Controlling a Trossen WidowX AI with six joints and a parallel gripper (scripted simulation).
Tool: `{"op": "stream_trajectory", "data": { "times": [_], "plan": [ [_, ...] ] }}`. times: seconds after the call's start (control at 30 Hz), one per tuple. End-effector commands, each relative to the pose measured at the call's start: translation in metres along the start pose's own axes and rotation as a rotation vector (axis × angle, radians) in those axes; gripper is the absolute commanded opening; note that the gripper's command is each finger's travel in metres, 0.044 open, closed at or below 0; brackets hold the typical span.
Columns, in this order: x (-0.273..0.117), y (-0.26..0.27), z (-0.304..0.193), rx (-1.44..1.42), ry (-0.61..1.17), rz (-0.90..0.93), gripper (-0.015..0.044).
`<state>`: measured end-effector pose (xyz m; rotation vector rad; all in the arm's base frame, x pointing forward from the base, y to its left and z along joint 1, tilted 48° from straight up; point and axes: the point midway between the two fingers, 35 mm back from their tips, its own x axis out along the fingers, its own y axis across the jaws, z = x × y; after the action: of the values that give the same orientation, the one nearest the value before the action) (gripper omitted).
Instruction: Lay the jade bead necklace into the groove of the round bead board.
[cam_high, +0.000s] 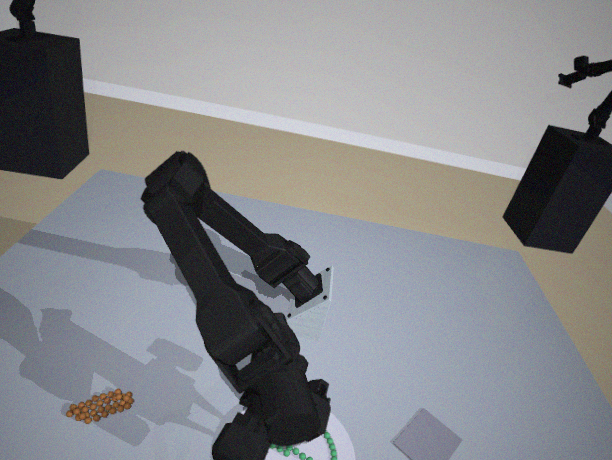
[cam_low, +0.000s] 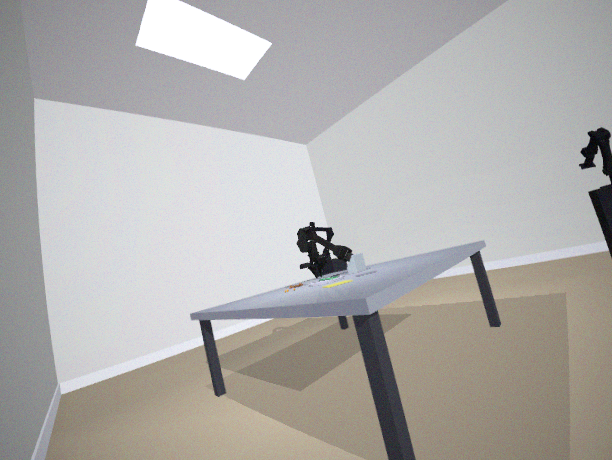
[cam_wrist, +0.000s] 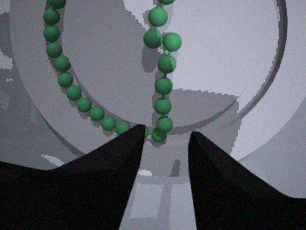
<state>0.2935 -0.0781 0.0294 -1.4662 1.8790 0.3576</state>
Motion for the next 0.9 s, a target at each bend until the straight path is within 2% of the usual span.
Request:
{"op": "stream_trajectory", "data": {
  "times": [0.0, 0.3, 0.47, 0.87],
  "plan": [
    [0.007, 0.001, 0.0, -0.008, 0.005, -0.001, 0.012],
    [0.017, 0.002, 0.0, -0.011, 0.007, 0.001, 0.012],
    [0.015, 0.001, -0.001, -0.004, 0.004, 0.003, 0.0],
    [0.015, 0.001, -0.001, -0.004, 0.004, 0.003, 0.0]
  ]
}}
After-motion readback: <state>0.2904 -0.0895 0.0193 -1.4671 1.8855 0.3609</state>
